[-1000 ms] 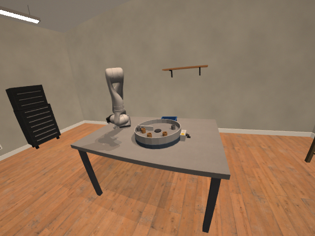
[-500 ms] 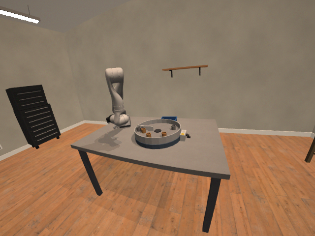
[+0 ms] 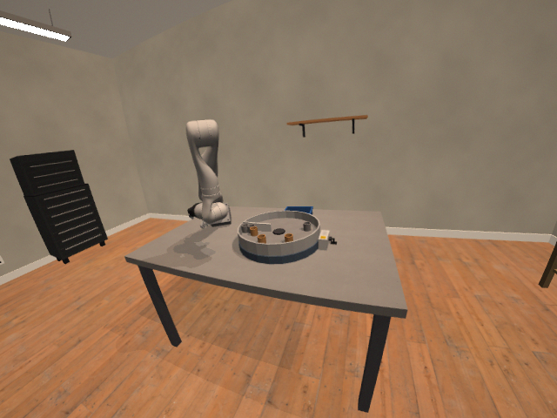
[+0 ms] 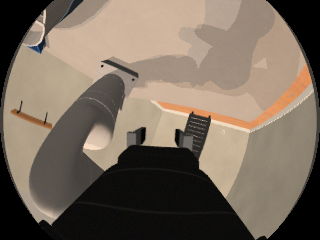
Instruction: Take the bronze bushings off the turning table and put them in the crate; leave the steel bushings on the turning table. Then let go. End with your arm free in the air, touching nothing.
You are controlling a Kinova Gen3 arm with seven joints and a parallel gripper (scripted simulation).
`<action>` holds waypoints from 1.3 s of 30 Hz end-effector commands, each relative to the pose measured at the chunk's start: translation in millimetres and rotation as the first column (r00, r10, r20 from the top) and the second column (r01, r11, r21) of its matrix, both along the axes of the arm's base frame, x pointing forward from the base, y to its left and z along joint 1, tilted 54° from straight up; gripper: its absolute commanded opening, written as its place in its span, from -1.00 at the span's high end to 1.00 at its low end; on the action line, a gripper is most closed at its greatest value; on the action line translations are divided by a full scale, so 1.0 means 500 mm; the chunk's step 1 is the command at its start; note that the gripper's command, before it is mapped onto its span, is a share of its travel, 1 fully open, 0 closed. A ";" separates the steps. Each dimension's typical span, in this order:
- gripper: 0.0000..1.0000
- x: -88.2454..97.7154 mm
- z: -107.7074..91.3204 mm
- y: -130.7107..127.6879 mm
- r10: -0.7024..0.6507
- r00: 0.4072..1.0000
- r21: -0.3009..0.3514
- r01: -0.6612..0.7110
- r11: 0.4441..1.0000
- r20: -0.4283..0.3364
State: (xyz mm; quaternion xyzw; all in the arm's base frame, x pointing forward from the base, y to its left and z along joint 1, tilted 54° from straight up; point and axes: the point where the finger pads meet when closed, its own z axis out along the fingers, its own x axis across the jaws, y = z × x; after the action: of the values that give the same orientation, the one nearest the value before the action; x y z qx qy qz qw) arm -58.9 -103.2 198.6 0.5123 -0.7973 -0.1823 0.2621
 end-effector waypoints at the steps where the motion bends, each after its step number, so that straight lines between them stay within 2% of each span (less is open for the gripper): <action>1: -1.00 0.083 0.023 0.076 0.054 0.993 -0.077 -0.046 0.996 0.107; 6: -1.00 0.083 0.023 0.076 0.054 0.993 -0.077 -0.046 0.996 0.107; 7: -1.00 0.017 0.004 0.014 0.010 1.000 -0.015 -0.010 1.000 0.021; 11: -1.00 0.089 0.019 0.071 0.054 0.993 -0.077 -0.046 0.996 0.107; 23: -1.00 0.089 0.019 0.071 0.054 0.993 -0.077 -0.046 0.996 0.107; 24: -1.00 0.019 0.003 0.014 0.010 1.000 -0.014 -0.010 1.000 0.022; 28: -1.00 0.095 0.014 0.065 0.054 0.993 -0.076 -0.046 0.996 0.107; 39: -1.00 0.095 0.014 0.065 0.054 0.993 -0.076 -0.046 0.996 0.107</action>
State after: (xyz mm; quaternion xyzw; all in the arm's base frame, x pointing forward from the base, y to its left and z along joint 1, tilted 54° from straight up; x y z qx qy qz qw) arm -58.4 -102.5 198.5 0.5126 -0.7973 -0.1824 0.2611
